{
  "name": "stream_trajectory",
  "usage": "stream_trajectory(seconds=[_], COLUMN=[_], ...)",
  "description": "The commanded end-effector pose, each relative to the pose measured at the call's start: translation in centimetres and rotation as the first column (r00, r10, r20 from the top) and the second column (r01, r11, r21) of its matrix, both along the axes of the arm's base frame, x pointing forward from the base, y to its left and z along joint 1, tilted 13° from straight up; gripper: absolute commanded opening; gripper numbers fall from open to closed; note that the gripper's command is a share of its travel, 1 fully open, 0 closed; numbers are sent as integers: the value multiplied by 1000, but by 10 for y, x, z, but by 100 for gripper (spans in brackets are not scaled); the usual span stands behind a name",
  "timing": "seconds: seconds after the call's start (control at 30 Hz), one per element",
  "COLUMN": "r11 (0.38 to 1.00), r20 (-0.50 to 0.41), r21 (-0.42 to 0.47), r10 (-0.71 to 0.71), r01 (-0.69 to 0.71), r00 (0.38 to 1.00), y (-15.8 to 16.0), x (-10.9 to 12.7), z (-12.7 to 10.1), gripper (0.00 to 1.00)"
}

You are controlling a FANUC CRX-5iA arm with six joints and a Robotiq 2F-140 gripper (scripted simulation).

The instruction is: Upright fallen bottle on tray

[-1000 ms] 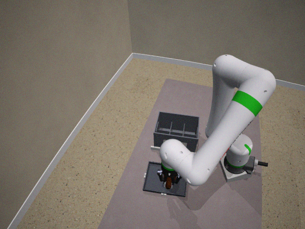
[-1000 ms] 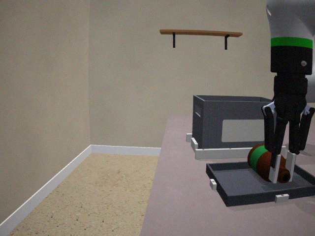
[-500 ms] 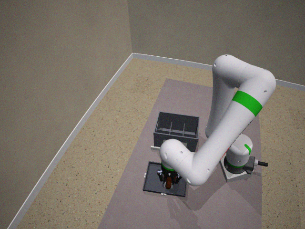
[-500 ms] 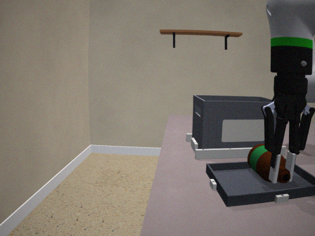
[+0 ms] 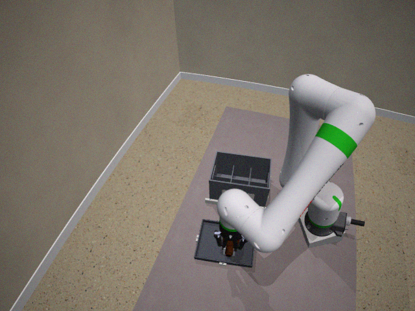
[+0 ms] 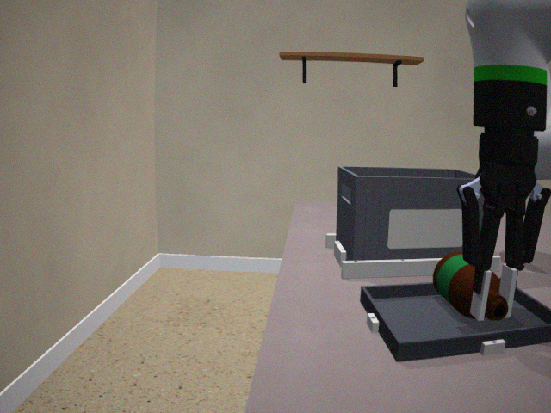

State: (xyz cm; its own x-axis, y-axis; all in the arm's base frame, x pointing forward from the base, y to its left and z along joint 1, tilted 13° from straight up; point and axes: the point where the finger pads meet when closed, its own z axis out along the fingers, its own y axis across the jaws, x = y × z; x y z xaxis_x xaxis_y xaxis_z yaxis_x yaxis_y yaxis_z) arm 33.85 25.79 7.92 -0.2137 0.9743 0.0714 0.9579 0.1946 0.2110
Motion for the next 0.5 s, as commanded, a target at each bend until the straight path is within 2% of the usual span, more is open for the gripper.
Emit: stream_trajectory(seconds=[0.0,0.47], r11=[1000,1000], r20=[0,0], r21=[0,0], r10=[0,0], r01=[0,0], r00=[1000,1000], y=[0,0], x=[0,0], z=[0,3], gripper=[0,0])
